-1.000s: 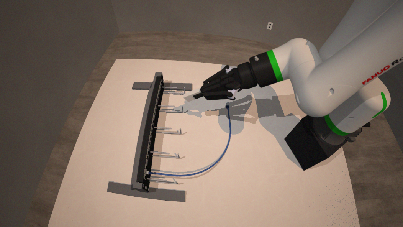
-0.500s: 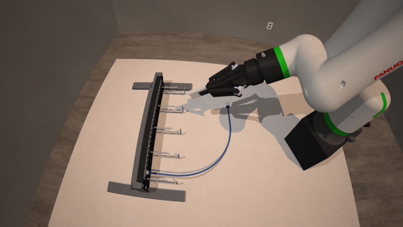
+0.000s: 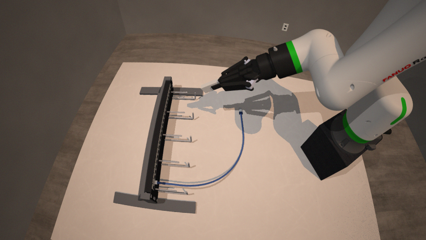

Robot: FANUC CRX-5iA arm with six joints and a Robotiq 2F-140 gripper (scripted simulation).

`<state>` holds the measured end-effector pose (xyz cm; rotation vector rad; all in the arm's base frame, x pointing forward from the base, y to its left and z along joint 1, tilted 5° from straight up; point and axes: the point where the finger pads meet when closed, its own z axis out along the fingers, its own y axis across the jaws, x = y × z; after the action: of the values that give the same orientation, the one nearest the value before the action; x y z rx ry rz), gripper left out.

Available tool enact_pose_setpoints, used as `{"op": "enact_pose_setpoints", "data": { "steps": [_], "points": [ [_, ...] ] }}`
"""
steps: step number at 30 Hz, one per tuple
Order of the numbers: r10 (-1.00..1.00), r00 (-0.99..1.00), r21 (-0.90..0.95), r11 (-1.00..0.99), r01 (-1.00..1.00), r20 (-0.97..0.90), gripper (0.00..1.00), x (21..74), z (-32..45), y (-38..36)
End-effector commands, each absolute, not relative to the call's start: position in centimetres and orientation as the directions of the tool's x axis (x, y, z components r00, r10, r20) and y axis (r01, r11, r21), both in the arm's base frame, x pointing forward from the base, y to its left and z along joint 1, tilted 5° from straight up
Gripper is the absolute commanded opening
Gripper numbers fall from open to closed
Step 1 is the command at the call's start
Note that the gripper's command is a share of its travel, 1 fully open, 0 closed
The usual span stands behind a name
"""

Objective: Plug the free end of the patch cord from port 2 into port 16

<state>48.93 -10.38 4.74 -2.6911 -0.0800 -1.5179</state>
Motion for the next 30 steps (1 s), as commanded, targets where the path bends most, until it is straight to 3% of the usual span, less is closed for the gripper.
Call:
{"op": "enact_pose_setpoints", "data": {
  "steps": [1,21,30],
  "points": [
    [0.020,0.512,-0.036,-0.995,0.098,0.859,0.00,49.3,4.7,-12.2],
    [0.020,0.512,-0.036,-0.995,0.098,0.859,0.00,49.8,4.5,-15.4],
    [0.020,0.512,-0.036,-0.995,0.098,0.859,0.00,53.7,2.1,-14.9]
  ]
}}
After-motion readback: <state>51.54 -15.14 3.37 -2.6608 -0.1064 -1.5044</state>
